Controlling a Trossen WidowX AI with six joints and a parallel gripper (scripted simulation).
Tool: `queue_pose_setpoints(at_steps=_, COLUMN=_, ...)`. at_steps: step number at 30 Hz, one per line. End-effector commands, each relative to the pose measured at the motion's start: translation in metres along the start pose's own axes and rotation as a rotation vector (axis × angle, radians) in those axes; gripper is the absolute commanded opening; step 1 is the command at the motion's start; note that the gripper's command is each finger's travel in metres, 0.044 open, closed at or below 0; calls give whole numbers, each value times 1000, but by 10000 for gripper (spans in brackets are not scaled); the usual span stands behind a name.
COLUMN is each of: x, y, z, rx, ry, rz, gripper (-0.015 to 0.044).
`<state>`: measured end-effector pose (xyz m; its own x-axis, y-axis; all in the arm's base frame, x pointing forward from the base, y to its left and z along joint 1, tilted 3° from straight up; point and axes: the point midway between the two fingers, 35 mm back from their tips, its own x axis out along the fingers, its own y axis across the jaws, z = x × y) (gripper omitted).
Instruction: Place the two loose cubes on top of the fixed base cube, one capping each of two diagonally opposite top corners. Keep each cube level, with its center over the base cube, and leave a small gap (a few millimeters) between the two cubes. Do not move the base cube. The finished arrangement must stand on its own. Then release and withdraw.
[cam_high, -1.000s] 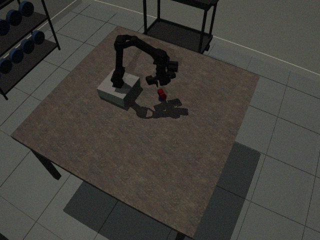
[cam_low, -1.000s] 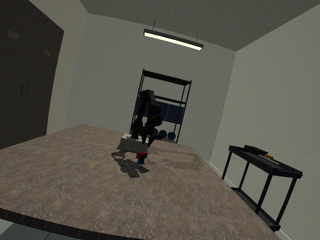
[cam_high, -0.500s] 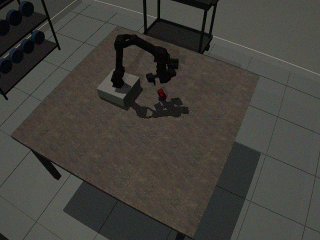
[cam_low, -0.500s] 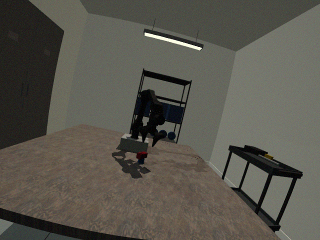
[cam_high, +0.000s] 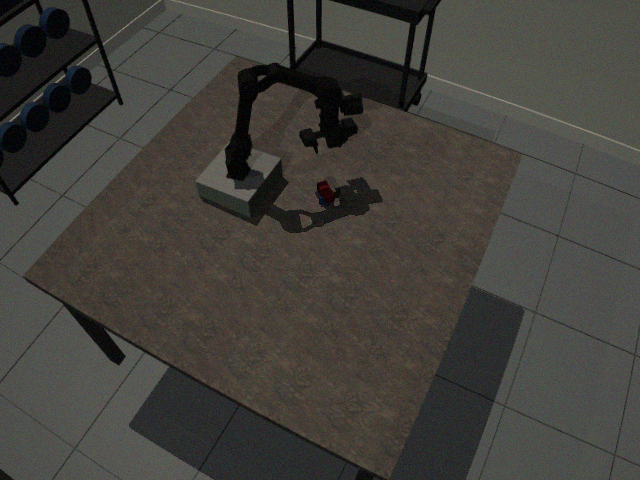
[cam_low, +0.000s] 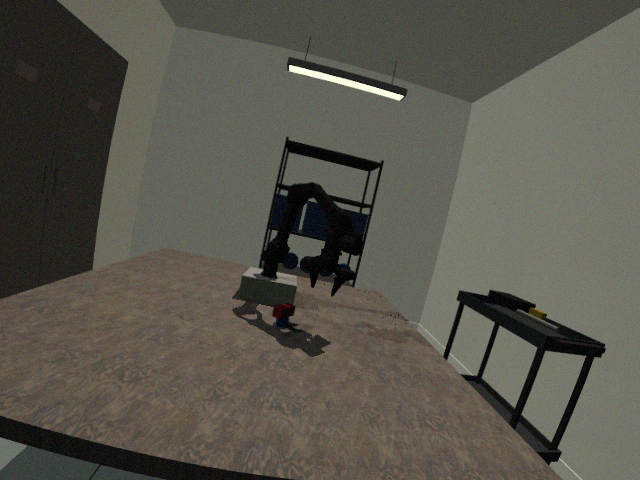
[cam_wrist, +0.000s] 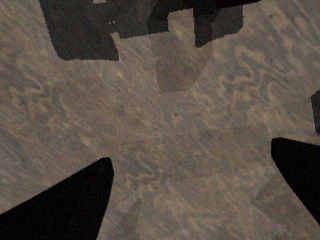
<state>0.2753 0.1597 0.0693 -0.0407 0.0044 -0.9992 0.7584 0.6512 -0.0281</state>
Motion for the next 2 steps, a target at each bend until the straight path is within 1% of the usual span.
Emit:
queue_pose_setpoints(at_steps=1, x=-1, y=1, z=-1, rx=4, ry=1, rz=2, gripper=400)
queue_pose_setpoints(at_steps=2, x=-1, y=1, z=-1, rx=4, ry=1, rz=2, gripper=400)
